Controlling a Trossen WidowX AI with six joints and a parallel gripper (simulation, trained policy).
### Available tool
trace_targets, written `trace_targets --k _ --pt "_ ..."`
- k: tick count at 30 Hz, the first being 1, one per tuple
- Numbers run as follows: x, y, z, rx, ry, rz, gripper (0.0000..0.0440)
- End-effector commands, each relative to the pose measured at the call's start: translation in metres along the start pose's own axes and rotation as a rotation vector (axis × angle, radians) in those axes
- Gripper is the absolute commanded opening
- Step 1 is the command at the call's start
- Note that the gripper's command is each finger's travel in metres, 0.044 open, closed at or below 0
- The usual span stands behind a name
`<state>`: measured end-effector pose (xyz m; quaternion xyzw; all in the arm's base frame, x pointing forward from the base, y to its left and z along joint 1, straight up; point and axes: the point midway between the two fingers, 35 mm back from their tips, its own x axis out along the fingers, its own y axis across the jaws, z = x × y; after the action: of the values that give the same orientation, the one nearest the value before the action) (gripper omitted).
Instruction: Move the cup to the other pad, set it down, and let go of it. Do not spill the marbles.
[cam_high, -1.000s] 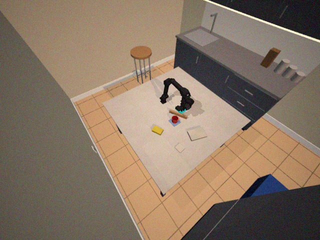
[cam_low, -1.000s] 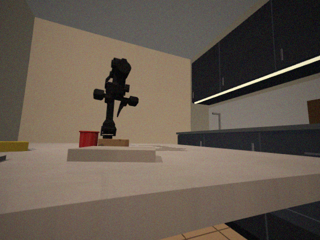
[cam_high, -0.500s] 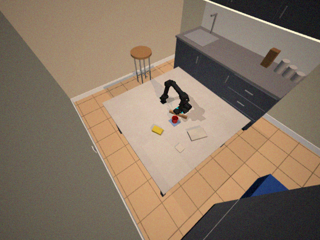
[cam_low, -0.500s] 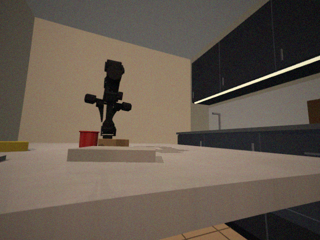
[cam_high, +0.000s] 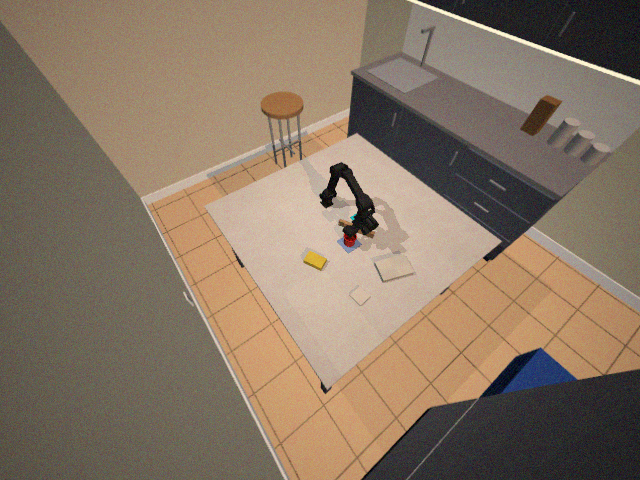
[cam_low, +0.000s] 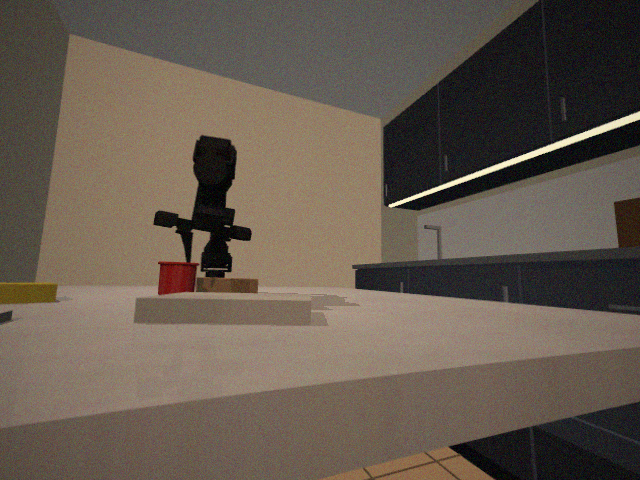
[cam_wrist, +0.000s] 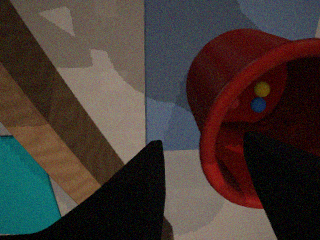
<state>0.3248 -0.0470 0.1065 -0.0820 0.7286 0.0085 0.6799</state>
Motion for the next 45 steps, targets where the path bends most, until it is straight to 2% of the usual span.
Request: trace_targets --k 1,8,15,30,45 --pt "0.014 -0.002 -0.002 -0.03 0.02 0.002 0.0163" --pt "0.041 -0.001 -0.003 -0.112 0.042 0.029 0.0169" --pt "0.056 -0.002 -0.007 -0.224 0.062 0.041 0.0004" --pt "0.027 0.002 -0.014 -0.397 0.043 0.059 0.0" --pt "-0.011 0.028 -0.017 -0.492 -0.009 0.055 0.0"
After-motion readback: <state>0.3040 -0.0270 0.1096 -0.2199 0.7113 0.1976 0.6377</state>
